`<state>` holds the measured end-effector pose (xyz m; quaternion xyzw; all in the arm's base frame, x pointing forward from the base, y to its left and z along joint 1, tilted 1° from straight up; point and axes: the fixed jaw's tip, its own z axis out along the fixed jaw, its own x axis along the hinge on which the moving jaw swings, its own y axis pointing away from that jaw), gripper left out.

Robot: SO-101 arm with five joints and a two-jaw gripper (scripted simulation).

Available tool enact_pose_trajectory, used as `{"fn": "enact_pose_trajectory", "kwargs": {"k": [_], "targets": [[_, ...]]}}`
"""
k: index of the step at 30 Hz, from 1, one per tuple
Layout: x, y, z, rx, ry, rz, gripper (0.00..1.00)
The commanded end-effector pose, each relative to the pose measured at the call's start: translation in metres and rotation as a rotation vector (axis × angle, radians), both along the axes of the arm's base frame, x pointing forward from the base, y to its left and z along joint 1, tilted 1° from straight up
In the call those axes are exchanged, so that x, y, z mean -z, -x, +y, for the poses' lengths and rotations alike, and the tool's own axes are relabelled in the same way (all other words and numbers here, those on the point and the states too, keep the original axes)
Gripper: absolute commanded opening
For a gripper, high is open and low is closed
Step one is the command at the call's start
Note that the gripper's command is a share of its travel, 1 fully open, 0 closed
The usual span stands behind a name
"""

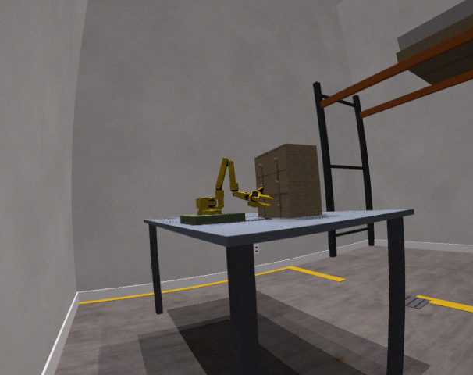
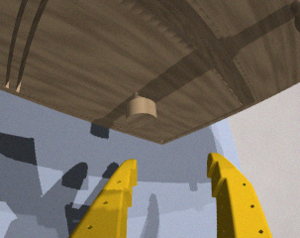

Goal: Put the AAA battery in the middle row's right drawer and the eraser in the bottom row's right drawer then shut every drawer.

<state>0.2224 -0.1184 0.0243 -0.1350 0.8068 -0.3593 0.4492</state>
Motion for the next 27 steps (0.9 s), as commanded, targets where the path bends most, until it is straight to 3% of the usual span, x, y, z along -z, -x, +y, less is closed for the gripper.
{"fn": "enact_pose_trajectory", "kwargs": {"k": [1,20,27], "targets": [[0.0,-0.003,0.002,-0.016,0.009,-0.003,0.21],[0.0,-0.003,0.003,-0.018,0.009,-0.003,0.21],[0.008,-0.017,0.0,-0.033,0.009,-0.003,0.21]]}}
